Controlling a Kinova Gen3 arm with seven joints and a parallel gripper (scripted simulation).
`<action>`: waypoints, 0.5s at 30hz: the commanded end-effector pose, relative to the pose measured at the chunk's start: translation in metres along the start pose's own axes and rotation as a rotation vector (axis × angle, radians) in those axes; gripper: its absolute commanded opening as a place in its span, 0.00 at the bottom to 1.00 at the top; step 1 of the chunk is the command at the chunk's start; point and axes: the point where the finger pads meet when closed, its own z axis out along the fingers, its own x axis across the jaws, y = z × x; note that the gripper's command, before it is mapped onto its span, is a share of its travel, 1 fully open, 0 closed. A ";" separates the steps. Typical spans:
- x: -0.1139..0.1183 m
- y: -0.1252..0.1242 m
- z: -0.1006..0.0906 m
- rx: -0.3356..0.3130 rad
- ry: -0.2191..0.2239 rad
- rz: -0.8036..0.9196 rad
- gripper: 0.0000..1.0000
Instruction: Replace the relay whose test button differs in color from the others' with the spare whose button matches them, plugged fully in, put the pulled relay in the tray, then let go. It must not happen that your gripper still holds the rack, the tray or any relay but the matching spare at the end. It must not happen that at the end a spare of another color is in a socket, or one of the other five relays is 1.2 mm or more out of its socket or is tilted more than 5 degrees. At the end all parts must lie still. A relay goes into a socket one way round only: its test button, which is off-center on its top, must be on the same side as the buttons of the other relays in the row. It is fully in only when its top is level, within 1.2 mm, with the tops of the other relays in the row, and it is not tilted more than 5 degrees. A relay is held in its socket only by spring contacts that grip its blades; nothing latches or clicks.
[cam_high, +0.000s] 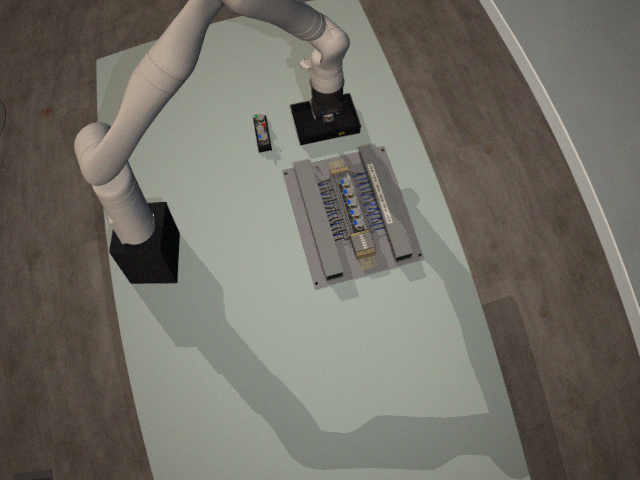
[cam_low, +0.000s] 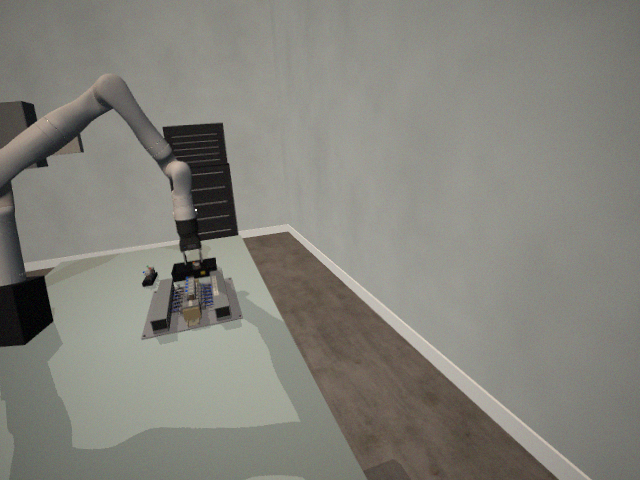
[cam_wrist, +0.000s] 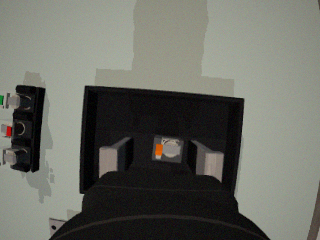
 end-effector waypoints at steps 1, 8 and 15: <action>0.002 0.000 -0.003 0.001 0.004 0.000 1.00; 0.001 0.000 -0.011 0.001 0.003 0.000 1.00; 0.001 0.000 -0.039 0.001 0.004 0.000 1.00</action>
